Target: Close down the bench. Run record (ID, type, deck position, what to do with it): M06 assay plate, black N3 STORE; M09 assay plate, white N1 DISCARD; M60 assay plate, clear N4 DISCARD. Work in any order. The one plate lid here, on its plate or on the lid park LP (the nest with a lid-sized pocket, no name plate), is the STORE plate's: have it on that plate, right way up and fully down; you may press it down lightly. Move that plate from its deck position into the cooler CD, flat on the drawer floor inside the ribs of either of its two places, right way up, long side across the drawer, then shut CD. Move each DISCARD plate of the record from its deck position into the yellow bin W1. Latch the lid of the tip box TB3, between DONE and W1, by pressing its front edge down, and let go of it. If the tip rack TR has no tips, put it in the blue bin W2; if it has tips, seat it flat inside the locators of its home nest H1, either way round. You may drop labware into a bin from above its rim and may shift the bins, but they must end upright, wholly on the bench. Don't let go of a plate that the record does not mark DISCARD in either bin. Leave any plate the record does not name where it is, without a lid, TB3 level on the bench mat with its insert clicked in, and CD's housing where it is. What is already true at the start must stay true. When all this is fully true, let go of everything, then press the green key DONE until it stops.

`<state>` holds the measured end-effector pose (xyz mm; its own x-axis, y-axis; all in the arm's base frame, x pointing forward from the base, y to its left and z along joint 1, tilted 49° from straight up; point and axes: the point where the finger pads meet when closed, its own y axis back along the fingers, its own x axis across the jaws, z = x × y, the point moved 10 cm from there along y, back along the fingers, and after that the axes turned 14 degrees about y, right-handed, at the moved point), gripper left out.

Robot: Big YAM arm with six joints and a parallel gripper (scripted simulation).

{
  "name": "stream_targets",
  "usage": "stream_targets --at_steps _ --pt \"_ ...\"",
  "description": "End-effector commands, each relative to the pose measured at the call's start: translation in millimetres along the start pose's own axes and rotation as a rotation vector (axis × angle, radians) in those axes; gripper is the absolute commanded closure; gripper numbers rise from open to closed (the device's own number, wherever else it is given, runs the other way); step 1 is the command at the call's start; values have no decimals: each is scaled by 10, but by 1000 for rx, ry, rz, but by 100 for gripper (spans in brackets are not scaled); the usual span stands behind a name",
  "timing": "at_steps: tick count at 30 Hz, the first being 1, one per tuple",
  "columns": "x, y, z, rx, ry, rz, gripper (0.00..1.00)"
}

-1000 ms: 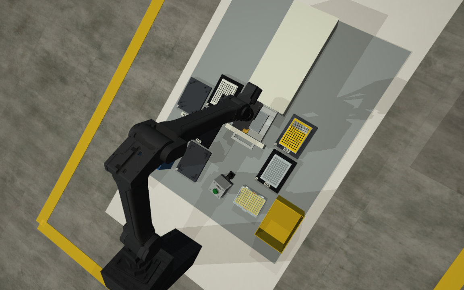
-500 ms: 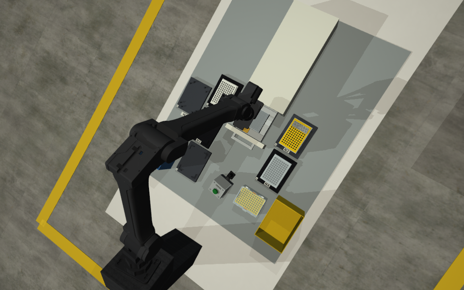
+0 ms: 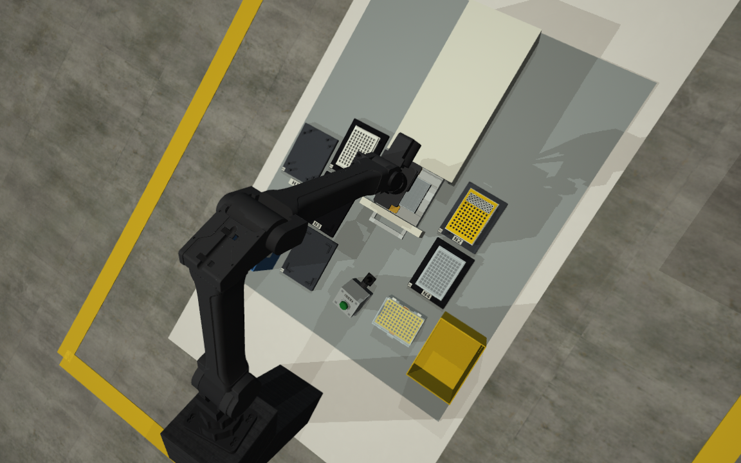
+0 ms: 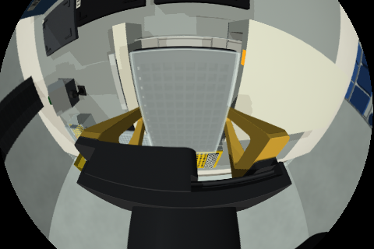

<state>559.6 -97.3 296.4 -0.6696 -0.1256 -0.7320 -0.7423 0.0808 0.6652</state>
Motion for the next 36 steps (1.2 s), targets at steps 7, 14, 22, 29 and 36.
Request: stream_targets --at_steps 7,14,22,29,36 --pt "-146 -78 22 3 10 -37 100" --pt "-136 -177 32 2 7 -35 100" --pt "-158 -250 32 3 6 -39 100" --pt "-158 -346 35 2 4 -39 100" --pt "-151 -441 38 2 2 -38 100"
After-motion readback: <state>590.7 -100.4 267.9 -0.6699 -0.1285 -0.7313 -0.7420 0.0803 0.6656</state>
